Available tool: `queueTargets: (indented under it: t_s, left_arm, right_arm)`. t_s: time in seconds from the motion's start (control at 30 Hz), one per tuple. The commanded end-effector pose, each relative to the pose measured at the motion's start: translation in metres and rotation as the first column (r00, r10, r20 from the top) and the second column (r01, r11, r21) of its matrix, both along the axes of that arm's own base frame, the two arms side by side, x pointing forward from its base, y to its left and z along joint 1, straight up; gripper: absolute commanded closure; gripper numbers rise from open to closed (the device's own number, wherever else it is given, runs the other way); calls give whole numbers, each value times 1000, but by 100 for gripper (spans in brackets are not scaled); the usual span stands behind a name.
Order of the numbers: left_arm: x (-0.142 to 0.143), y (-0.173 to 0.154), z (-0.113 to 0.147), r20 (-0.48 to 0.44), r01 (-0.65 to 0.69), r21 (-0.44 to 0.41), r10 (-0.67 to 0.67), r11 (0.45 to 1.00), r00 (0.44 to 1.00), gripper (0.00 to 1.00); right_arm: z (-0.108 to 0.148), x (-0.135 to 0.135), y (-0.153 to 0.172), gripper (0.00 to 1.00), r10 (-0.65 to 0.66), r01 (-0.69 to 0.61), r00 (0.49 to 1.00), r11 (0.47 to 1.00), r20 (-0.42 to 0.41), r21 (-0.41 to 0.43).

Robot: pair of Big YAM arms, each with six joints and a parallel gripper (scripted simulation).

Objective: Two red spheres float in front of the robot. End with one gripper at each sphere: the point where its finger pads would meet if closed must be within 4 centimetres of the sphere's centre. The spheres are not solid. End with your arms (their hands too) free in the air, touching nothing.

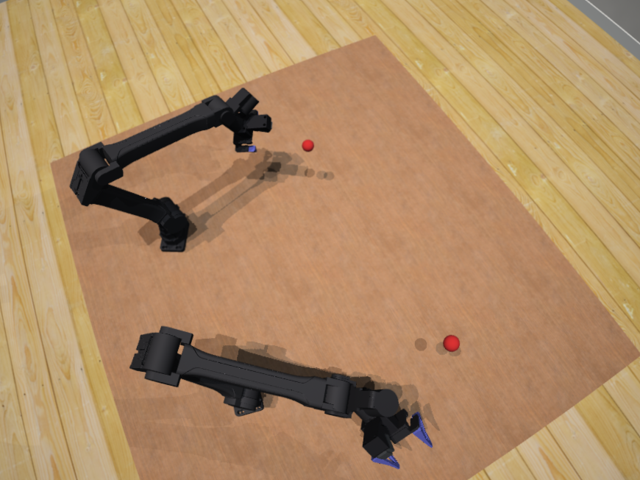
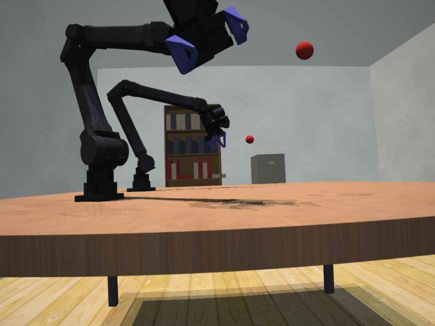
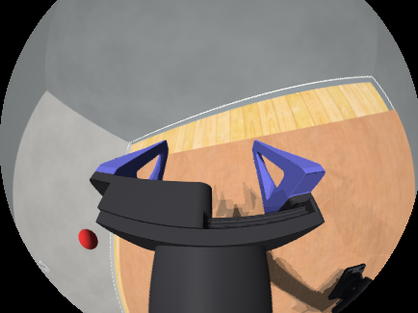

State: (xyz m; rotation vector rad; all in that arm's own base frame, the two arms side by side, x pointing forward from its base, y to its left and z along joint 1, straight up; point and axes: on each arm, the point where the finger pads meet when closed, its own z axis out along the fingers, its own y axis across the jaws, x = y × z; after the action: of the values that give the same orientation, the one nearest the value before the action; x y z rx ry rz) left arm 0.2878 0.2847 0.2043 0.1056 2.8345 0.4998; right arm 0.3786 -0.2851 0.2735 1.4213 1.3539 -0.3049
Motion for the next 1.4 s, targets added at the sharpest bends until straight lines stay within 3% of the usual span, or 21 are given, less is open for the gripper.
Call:
queueTargets:
  t_s: [0.0,0.1,0.27,0.33,0.53,0.7,0.83,1.37]
  left_arm:
    - [42,-3,4,160,-151,-25,153,988,975,0]
    - [74,-8,7,264,-209,-52,215,977,940,0]
    - [120,-21,13,408,-273,-127,301,954,862,0]
    - [120,-21,13,408,-273,-127,301,954,862,0]
    - [159,-39,20,514,-302,-220,374,927,772,0]
    - [176,-49,24,556,-306,-272,409,912,723,0]
    - [182,-53,26,570,-306,-292,422,906,705,0]
    - [184,-54,26,573,-306,-296,425,905,701,0]
  right_arm:
    - [16,48,31,0,215,-224,974,964,-77,-140]
    - [23,83,63,0,387,-402,916,890,-109,-214]
    - [35,125,118,0,595,-614,785,711,-174,-342]
    - [35,125,118,0,595,-614,785,711,-174,-342]
    - [47,152,171,0,720,-733,647,497,-250,-464]
    - [53,161,198,0,760,-763,580,382,-292,-521]
    - [55,163,208,0,771,-770,557,340,-308,-541]
    - [56,164,210,0,774,-771,551,330,-312,-545]
